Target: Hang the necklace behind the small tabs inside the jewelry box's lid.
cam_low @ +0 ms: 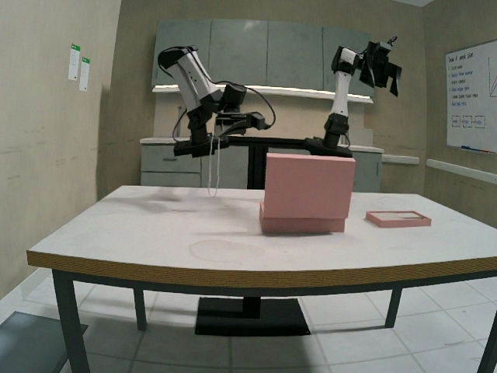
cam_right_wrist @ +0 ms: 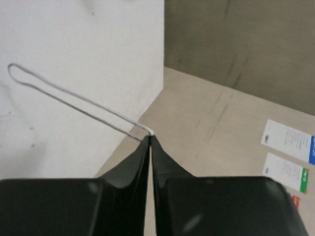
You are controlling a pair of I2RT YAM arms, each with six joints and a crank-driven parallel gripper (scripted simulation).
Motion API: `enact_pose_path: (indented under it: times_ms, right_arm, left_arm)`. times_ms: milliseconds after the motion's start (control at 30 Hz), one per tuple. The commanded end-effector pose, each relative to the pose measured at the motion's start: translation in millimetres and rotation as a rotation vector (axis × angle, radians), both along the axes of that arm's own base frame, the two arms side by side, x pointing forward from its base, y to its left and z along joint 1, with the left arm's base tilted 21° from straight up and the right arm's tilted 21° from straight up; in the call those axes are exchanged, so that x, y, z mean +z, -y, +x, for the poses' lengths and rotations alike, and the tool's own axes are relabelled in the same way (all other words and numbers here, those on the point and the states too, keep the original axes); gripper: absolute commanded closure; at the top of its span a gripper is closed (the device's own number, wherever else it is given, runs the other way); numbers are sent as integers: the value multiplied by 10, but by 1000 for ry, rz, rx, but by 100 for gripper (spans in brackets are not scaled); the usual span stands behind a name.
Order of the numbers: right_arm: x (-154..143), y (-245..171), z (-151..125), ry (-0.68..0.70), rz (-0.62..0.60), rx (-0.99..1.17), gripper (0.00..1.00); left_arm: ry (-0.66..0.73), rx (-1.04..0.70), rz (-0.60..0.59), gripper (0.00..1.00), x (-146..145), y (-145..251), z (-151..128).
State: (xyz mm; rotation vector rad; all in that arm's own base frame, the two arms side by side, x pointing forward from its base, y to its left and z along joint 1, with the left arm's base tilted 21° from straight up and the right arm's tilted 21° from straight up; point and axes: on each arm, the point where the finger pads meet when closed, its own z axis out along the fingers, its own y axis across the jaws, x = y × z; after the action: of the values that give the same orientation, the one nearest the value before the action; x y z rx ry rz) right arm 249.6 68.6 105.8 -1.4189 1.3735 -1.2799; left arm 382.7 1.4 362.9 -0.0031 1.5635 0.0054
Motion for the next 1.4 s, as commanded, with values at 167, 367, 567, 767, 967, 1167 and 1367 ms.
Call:
enact_pose_path:
  times_ms: [167,367,567,767,967,1167,1367]
  right_arm:
    - [129,-34,-27,-6,-17,-18,100]
    - [190,-19,-71,-23,-43,-21,100]
    - [272,-124,-18,1,42,9,100]
    - [238,-133,-25,-11,20,14,100]
    - [198,-76,-60,-11,-3,5,100]
    - [179,-6,-81,2,-18,-9,100]
    - [200,-21,-74,17,5,-8,100]
  left_arm:
    - [66,-19,10,0,195,46,-43]
    - [66,-19,10,0,195,46,-43]
    - [66,-19,10,0,195,46,-43]
    - [66,-19,10,0,195,46,-43]
    - [66,-19,10,0,195,46,-43]
    - [66,-19,10,0,195,46,-43]
    - [66,-19,10,0,195,46,-43]
